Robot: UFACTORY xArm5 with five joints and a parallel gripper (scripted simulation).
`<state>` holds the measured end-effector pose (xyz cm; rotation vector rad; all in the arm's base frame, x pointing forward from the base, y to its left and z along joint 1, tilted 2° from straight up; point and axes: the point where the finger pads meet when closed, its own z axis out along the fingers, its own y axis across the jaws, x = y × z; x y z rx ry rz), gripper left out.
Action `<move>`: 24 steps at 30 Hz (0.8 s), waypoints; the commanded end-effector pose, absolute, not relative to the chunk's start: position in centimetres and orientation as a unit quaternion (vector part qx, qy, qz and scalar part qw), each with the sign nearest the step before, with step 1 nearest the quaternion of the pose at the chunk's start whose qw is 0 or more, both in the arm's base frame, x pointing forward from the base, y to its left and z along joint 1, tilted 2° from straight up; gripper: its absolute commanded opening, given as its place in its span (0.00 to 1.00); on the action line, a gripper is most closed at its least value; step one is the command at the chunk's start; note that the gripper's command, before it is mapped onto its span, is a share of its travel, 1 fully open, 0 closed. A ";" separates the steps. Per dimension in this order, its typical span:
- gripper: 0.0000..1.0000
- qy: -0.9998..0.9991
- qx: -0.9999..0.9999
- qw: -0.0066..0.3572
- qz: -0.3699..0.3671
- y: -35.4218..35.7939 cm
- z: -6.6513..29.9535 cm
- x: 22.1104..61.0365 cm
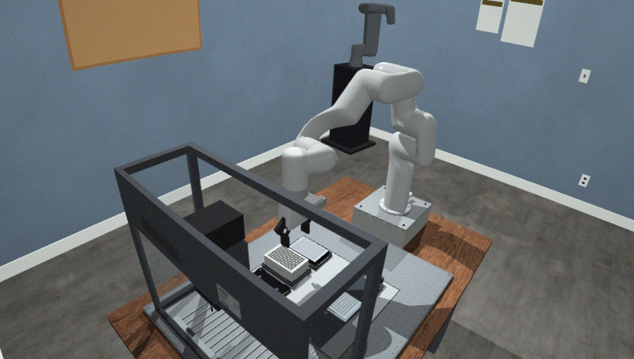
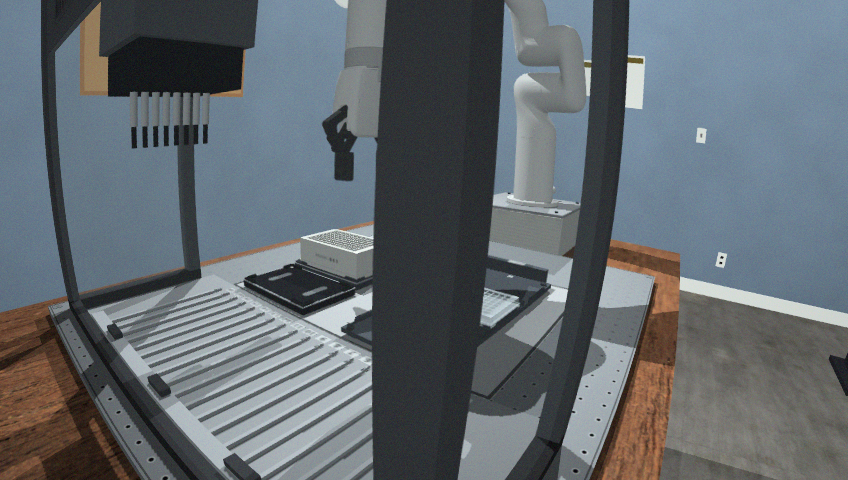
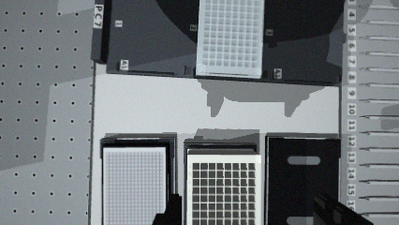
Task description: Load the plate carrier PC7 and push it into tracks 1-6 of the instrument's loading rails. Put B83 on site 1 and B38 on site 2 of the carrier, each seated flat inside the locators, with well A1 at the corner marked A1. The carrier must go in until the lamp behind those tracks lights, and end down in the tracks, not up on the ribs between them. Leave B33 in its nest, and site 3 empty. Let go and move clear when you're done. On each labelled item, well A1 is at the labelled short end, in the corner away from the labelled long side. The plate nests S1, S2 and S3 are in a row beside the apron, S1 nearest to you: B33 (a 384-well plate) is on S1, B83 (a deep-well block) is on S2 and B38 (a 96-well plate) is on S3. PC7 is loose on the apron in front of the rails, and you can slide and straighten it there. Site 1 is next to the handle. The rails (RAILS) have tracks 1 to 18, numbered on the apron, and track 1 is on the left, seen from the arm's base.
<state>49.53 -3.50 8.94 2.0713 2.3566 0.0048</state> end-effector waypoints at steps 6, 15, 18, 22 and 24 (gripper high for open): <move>1.00 0.751 0.660 0.012 -0.008 -7.5 9.8 50.0; 1.00 0.751 0.660 0.012 -0.008 -7.5 9.8 50.0; 1.00 0.751 0.660 0.012 -0.008 -7.5 9.8 50.0; 1.00 0.751 0.660 0.012 -0.008 -7.5 9.6 50.0; 1.00 0.751 0.660 0.012 -0.008 -7.5 9.3 50.0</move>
